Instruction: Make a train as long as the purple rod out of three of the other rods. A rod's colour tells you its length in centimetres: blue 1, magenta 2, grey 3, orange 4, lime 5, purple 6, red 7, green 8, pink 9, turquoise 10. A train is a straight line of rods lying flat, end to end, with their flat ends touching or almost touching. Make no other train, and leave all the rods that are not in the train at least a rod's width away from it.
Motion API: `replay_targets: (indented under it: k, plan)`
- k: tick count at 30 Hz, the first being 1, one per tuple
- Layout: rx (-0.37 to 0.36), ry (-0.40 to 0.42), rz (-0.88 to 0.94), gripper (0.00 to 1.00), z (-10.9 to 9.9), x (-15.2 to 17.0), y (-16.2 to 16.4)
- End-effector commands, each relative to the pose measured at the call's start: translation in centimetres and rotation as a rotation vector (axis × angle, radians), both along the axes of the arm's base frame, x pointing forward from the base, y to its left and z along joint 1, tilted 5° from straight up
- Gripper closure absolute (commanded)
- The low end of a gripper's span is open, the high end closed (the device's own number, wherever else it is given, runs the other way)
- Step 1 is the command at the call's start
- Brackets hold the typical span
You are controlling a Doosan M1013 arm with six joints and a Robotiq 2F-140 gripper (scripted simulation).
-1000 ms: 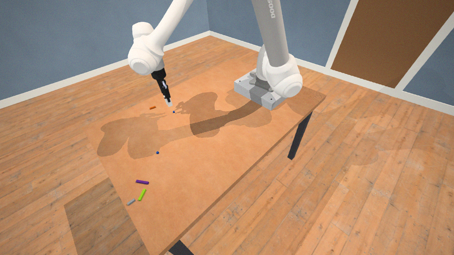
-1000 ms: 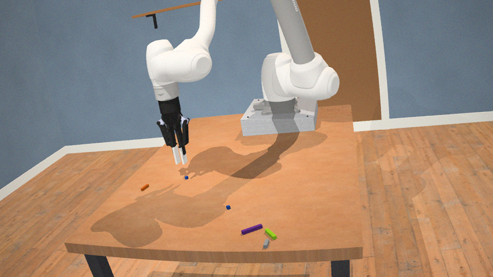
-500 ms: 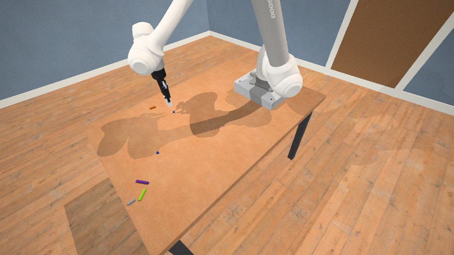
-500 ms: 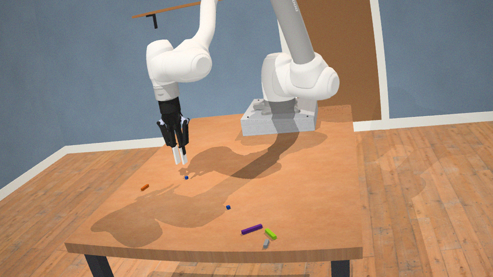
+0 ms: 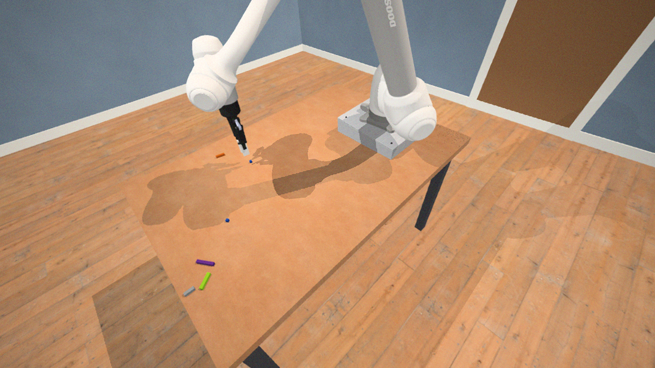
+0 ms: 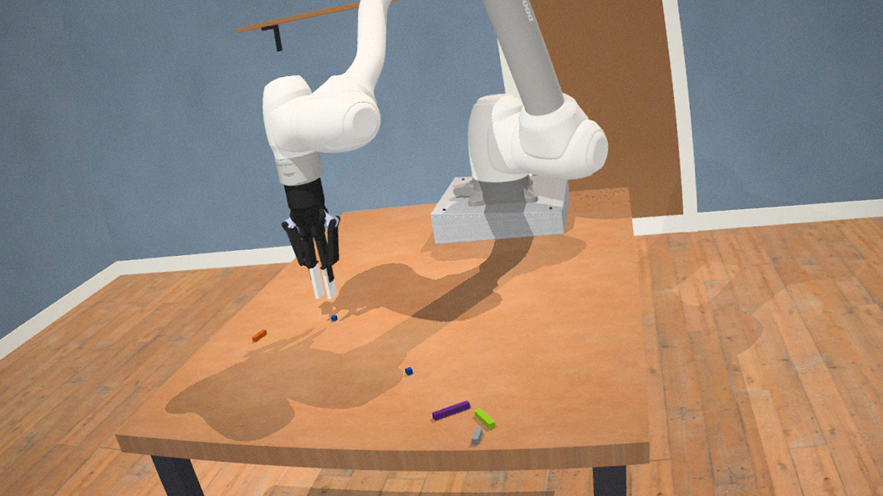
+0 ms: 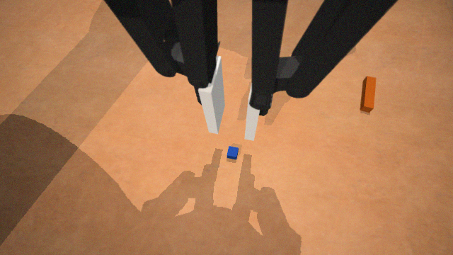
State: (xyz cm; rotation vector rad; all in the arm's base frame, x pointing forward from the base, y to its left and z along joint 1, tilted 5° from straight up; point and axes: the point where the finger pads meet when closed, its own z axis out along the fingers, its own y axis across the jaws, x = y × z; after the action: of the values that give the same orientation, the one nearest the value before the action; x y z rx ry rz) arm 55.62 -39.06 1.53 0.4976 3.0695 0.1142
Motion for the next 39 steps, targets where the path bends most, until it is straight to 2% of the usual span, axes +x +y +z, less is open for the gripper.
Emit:
replay_targets:
  k: [1, 17, 39]
  plan:
    - [0.000, 0.000, 0.000, 0.77, -0.3, 0.0, 0.0]
    - [0.000, 0.000, 0.000, 0.77, -2.6, 0.1, 0.2]
    - [0.000, 0.000, 0.000, 0.77, -4.1, 0.2, 0.3]
